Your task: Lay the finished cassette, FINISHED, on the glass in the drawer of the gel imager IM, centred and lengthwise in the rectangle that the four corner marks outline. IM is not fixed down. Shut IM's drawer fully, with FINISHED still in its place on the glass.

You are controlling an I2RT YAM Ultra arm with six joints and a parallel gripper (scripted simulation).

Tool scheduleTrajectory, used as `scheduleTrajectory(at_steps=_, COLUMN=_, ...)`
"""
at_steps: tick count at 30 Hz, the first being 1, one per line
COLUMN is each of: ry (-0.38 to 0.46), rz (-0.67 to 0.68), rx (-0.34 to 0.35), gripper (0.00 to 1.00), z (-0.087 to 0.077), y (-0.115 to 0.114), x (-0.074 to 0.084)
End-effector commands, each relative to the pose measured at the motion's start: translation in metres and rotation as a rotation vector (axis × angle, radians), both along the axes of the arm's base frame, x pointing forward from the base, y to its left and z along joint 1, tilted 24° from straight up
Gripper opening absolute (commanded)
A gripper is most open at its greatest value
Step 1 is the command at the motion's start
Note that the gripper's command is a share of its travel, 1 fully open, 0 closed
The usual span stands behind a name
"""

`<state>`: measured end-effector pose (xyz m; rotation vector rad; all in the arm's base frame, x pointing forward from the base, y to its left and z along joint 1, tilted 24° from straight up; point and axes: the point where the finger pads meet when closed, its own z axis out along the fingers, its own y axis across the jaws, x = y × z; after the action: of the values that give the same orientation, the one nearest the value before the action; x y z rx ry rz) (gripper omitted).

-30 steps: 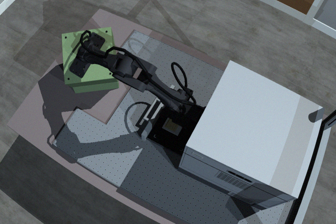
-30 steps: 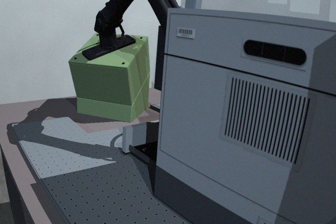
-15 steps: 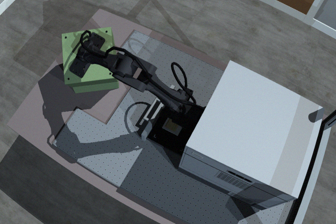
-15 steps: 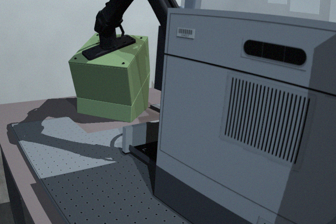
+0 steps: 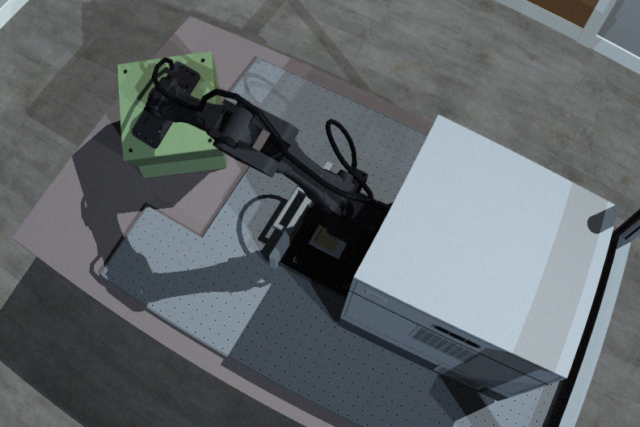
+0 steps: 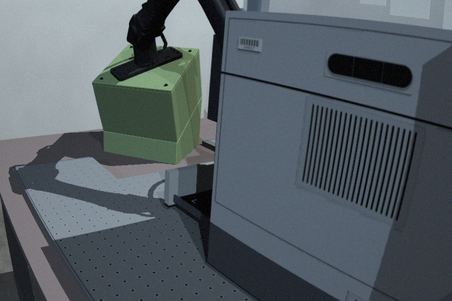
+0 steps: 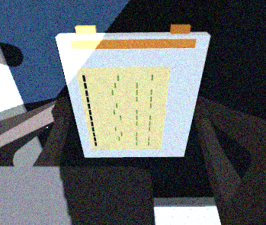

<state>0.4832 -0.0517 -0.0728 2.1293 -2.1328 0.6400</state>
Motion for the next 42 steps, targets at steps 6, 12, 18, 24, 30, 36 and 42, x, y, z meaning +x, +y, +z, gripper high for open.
scheduleTrajectory(at_steps=6, ry=-0.017, rz=0.022, rx=0.014, gripper=0.91, z=0.007, y=0.011, x=-0.001)
scheduleTrajectory(at_steps=12, ry=-0.008, rz=0.020, rx=0.015, gripper=0.91, z=0.006, y=0.011, x=-0.004)
scheduleTrajectory(at_steps=18, ry=0.014, rz=0.019, rx=0.014, gripper=0.91, z=-0.002, y=0.011, x=-0.008)
scheduleTrajectory(at_steps=24, ry=0.016, rz=0.018, rx=0.015, gripper=0.91, z=-0.002, y=0.012, x=-0.007)
scheduleTrajectory(at_steps=30, ry=0.011, rz=0.018, rx=0.015, gripper=0.91, z=-0.001, y=0.012, x=-0.003)
scheduleTrajectory(at_steps=36, ry=0.005, rz=0.016, rx=0.015, gripper=0.91, z=0.000, y=0.011, x=0.000)
scheduleTrajectory(at_steps=42, ry=-0.010, rz=0.010, rx=0.006, gripper=0.91, z=0.005, y=0.006, x=0.002)
